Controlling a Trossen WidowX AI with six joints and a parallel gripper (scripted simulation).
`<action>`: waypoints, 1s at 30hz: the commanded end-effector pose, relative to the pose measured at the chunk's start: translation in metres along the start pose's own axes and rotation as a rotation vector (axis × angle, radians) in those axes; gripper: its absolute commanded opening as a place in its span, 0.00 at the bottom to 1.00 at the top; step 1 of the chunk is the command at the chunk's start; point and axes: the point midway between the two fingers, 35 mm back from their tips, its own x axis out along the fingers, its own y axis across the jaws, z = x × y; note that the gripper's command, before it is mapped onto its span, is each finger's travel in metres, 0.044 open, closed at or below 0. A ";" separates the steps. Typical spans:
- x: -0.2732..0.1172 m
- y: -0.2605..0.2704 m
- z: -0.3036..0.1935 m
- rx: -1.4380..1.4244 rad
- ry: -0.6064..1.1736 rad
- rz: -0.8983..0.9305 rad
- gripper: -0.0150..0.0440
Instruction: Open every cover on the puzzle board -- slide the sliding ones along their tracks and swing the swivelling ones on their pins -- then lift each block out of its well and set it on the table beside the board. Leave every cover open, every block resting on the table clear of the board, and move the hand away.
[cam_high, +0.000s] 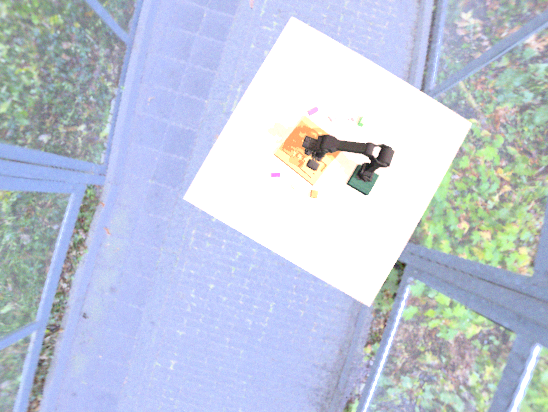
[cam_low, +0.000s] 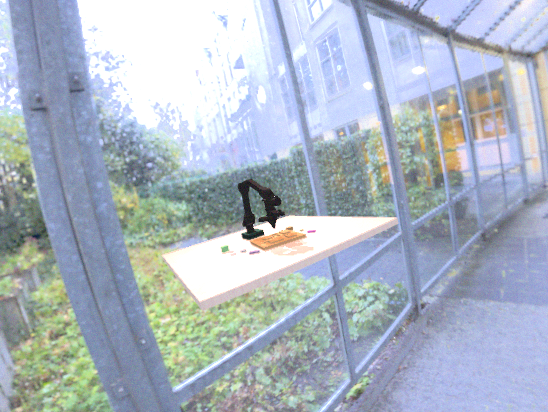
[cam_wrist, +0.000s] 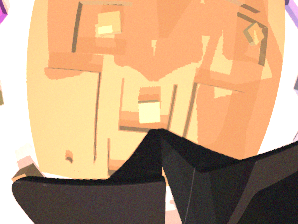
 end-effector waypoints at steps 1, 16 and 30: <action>0.017 0.000 -0.002 0.006 0.008 0.002 0.25; 0.046 -0.001 -0.004 0.006 0.008 0.002 0.25; 0.055 -0.002 -0.004 0.006 0.008 0.002 0.25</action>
